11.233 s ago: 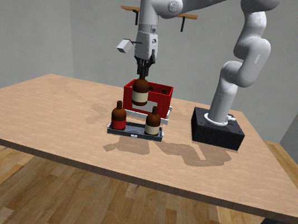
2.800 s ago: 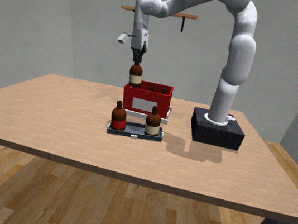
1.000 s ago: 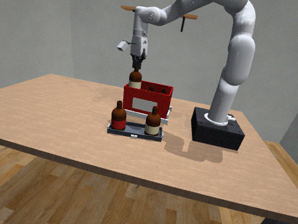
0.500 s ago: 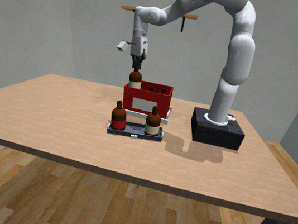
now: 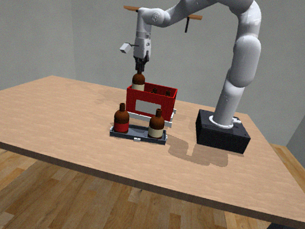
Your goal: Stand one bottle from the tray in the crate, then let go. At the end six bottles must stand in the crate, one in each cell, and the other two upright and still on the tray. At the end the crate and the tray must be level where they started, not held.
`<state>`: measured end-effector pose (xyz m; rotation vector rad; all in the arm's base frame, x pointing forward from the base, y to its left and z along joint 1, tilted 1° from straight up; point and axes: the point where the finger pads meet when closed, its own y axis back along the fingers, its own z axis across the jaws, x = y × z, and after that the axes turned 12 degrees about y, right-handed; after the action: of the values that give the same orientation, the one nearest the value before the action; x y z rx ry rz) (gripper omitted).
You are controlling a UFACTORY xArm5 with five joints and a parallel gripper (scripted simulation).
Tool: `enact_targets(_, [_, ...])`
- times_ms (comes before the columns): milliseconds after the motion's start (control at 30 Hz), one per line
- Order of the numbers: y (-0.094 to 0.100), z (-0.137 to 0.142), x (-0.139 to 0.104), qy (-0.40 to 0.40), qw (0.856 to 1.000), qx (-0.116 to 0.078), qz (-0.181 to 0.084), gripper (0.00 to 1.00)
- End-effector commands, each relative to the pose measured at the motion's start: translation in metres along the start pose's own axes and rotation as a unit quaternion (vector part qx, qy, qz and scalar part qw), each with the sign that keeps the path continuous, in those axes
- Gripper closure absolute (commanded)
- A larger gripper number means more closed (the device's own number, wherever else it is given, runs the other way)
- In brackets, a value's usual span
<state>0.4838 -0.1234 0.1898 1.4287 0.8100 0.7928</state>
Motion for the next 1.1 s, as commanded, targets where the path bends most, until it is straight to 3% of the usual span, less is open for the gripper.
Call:
enact_targets(0, [-0.002,0.001,0.000,0.000,1.000,-0.002,0.001,1.00])
enact_targets(1067, [-0.031,0.001,0.000,0.000,1.000,-0.002,0.001,1.00])
